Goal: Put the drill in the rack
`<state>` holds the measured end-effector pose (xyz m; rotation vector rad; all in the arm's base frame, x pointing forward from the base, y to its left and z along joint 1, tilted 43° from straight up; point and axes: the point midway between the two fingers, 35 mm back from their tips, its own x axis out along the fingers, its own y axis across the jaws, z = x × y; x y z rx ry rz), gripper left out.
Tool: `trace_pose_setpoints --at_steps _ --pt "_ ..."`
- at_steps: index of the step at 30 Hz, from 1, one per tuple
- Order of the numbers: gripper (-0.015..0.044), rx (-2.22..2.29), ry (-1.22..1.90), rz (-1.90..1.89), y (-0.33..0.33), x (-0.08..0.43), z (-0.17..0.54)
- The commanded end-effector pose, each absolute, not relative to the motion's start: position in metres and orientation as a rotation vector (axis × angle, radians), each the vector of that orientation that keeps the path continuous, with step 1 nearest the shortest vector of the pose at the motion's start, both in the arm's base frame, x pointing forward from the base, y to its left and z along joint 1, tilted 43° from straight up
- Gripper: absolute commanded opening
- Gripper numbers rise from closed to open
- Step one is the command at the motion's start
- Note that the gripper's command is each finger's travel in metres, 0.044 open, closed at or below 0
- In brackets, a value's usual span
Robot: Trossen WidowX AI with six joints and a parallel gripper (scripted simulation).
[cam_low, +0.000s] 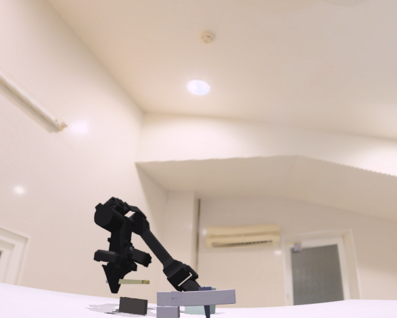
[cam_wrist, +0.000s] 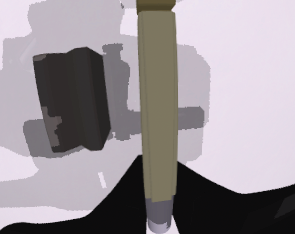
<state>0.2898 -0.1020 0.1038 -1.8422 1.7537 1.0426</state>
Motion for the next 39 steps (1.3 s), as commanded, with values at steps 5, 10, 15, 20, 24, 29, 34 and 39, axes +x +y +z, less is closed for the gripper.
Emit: trace_pose_setpoints --at_steps 5,10,15,20,24,29,34,39 --pt "0.0 -1.846 1.747 1.045 -0.105 0.276 0.11" --pt "0.0 -1.846 1.747 1.046 -0.107 0.268 0.113" --pt "0.0 -1.846 1.748 1.046 -0.109 0.26 0.117" --pt "0.0 -1.846 1.748 1.047 -0.11 0.252 0.121" --pt "0.0 -1.846 1.748 1.047 -0.111 0.245 0.124" --pt "0.0 -1.846 1.749 1.047 -0.112 0.241 0.124" --pt "0.0 -1.846 1.749 1.047 -0.12 0.241 0.117" --pt "0.0 -1.846 1.749 1.046 -0.127 0.239 0.11"
